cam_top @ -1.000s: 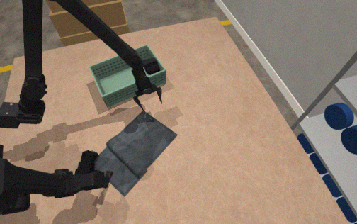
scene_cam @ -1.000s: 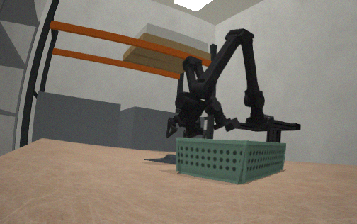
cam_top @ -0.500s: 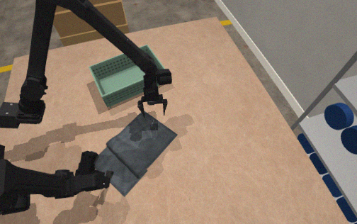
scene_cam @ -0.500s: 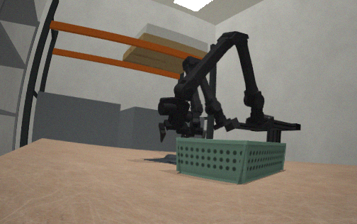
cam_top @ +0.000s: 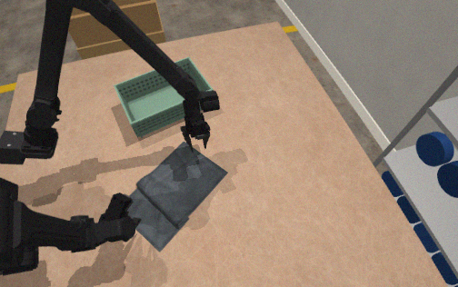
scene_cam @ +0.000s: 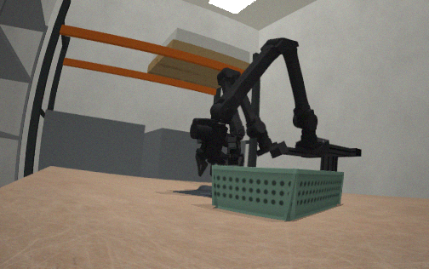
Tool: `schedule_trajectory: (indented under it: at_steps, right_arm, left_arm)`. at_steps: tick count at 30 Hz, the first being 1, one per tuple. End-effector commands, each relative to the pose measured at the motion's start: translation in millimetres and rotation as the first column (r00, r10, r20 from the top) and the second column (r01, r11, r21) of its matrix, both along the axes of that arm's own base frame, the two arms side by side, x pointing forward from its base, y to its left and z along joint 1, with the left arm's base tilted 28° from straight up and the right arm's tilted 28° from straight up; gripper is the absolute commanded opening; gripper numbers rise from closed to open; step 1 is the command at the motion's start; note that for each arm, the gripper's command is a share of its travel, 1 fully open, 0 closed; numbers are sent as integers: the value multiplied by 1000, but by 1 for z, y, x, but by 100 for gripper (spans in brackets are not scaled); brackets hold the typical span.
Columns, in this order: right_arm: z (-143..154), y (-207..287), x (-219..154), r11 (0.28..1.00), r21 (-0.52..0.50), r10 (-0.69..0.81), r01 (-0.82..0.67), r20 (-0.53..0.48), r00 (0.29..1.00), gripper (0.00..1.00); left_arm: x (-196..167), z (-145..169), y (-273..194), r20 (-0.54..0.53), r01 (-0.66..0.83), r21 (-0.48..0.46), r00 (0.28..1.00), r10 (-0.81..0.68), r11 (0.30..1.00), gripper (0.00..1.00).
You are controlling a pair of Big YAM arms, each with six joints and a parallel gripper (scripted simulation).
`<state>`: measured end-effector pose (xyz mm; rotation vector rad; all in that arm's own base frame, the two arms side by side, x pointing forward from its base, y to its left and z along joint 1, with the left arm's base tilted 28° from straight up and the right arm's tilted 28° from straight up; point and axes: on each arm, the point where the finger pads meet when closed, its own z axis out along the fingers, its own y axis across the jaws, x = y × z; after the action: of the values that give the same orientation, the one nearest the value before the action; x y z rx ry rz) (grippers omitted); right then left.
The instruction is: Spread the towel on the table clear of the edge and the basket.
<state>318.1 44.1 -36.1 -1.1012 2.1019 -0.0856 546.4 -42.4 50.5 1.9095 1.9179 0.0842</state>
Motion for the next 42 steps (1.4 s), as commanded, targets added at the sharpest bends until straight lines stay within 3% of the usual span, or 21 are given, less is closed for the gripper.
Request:
schedule_trajectory:
  at_steps: [1,7,15,17,24,32,34,38,42]
  right_arm:
    - [-9,3,-5,982,101,-157,161,-46,986,52]
    - [-21,1,1,875,200,-424,441,-125,897,52]
    - [-36,-3,7,661,260,-662,704,-241,710,52]
    - [-36,-3,7,661,260,-662,704,-241,710,52]
    - [-51,-7,10,351,279,-818,894,-374,438,52]
    - [-63,-11,17,19,257,-863,966,-484,146,52]
    - [-63,-11,17,19,257,-863,966,-484,146,52]
    - [-70,-22,22,-175,226,-846,958,-533,-28,52]
    - [-74,-23,25,-234,203,-830,951,-550,-87,52]
  left_arm:
    - [5,-14,-12,-21,-170,-16,985,170,985,52]
    - [28,-25,-7,39,-419,62,908,418,906,52]
    - [31,-43,-2,64,-574,137,819,571,807,52]
    - [31,-43,-2,64,-574,137,819,571,807,52]
    - [35,-52,1,90,-646,173,762,641,743,52]
    - [38,-45,10,111,-654,185,755,646,733,52]
    - [38,-45,10,111,-654,185,755,646,733,52]
    - [38,-47,10,111,-654,188,756,645,733,52]
    - [38,-47,10,110,-653,188,756,645,733,52]
